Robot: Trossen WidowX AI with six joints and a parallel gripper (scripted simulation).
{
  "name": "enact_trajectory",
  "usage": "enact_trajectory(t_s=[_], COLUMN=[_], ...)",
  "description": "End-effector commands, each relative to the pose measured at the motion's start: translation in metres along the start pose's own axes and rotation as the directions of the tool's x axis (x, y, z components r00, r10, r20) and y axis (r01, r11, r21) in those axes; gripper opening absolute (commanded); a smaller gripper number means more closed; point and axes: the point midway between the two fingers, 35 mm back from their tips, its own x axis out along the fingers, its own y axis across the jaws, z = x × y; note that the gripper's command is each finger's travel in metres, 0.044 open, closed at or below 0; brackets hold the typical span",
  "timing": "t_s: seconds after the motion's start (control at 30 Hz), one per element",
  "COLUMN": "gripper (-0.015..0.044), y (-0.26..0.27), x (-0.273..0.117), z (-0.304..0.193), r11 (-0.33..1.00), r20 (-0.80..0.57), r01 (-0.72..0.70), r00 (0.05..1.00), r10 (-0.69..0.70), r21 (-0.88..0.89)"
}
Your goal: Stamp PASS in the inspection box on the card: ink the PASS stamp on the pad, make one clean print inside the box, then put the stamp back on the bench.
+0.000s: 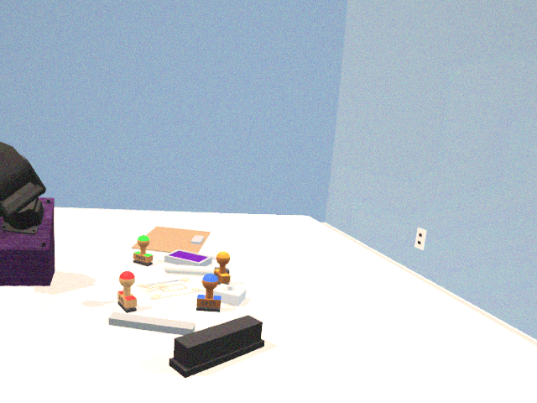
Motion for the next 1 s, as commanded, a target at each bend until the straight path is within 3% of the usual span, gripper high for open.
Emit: enact_trajectory(t_s=[0.0,0.2,0.37,0.6,0.8,0.97], gripper=[0.0374,0.0216,0.0214,0.0214,0.0214,0.0214], y=[0.0,0.018,0.048,0.117,0.193,0.267], x=[0.001,0.039,0.068,0.104,0.125,0.136], z=[-0.003,-0.086,-0.152,-0.24,-0.296,-0.328], r11=[1.0,0.927,0.762,0.371,-0.021,-0.337], r20=[-0.002,-0.034,-0.042,-0.018,0.037,0.109], r01=[-0.003,-0.09,-0.134,-0.123,-0.031,0.105], r00=[1.0,0.993,0.978,0.934,0.88,0.822], r10=[0.004,0.11,0.207,0.356,0.473,0.558], r21=[0.012,0.364,0.633,0.92,0.999,0.936])
